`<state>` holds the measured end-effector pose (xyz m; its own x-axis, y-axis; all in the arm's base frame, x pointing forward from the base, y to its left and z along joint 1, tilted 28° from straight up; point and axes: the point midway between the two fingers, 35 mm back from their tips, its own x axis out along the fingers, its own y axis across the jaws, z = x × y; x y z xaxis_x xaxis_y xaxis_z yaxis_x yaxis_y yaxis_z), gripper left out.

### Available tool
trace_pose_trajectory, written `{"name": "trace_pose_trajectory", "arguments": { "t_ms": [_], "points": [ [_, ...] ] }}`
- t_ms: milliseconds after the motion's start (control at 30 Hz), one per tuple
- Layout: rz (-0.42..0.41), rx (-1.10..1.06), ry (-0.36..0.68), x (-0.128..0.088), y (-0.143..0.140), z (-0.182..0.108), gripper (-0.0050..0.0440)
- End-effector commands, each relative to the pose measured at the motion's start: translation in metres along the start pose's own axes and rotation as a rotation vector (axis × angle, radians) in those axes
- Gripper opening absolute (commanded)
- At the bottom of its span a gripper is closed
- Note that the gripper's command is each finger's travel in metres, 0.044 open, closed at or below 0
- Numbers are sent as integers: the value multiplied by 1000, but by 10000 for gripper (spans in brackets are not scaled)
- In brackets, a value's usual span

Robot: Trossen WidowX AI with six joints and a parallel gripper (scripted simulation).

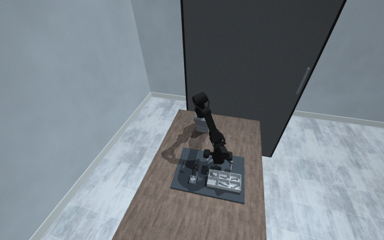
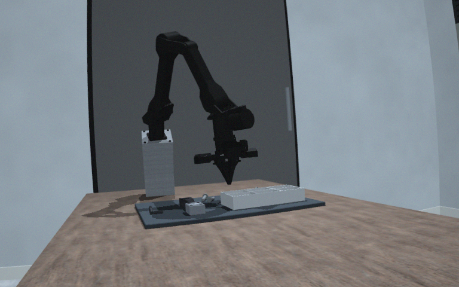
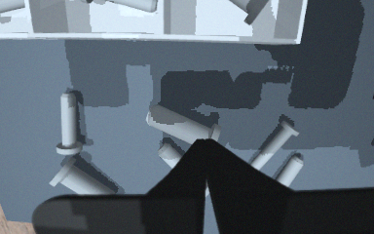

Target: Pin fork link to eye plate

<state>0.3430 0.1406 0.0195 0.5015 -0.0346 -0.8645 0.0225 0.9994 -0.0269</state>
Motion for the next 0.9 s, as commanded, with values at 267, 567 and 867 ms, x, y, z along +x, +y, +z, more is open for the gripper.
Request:
{"name": "trace_pose_trajectory", "arguments": {
  "t_ms": [267,567,867],
  "points": [
    [-35,541,22,9,29,-8,0],
    [-57,825,24,13,45,-15,0],
    [-57,825,24,14,44,-14,0]
  ]
}}
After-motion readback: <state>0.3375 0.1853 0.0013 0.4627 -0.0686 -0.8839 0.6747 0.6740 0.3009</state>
